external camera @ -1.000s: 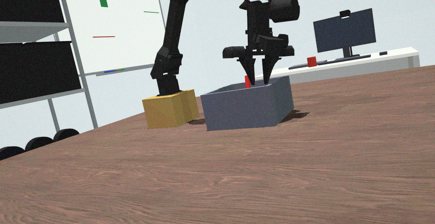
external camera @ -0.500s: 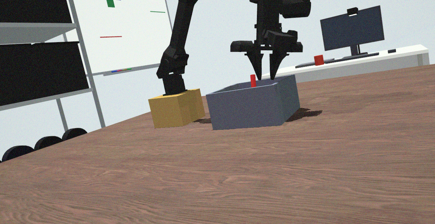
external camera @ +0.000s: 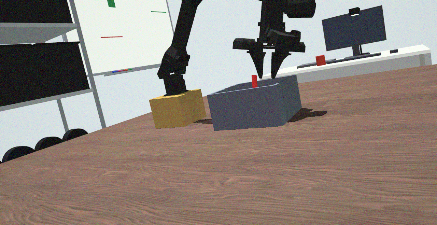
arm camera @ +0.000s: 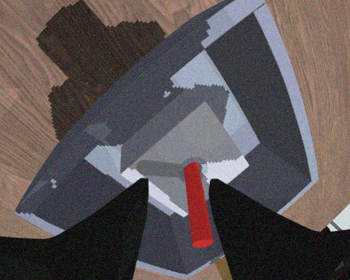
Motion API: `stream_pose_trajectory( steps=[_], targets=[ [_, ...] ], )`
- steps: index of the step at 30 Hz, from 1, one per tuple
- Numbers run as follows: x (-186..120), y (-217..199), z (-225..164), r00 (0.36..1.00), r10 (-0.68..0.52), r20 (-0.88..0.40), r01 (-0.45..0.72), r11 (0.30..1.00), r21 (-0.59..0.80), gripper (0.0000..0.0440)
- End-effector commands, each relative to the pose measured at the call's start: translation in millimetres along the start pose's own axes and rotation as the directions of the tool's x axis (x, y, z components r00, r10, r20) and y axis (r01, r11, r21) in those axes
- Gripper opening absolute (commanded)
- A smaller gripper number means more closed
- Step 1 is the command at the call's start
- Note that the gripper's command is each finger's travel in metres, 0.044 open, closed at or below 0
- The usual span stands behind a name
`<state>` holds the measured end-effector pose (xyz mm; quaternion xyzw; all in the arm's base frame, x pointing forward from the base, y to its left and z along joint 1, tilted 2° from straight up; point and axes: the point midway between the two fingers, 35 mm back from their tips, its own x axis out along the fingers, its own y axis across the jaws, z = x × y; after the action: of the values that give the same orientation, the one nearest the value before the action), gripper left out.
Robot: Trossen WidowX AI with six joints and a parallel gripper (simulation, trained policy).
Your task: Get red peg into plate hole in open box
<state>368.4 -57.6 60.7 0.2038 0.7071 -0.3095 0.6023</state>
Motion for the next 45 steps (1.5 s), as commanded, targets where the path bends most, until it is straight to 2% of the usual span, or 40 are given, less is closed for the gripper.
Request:
stream_pose_trajectory(
  steps=[1, 45],
  targets=[
    [-0.6, 0.5, -0.5, 1.000, -0.008, -0.010, 0.009, 1.000, 0.007, 0.0166],
    [-5.4, -4.3, -8.7, 0.996, -0.062, -0.062, 0.064, 0.998, 0.017, 0.0162]
  ],
)
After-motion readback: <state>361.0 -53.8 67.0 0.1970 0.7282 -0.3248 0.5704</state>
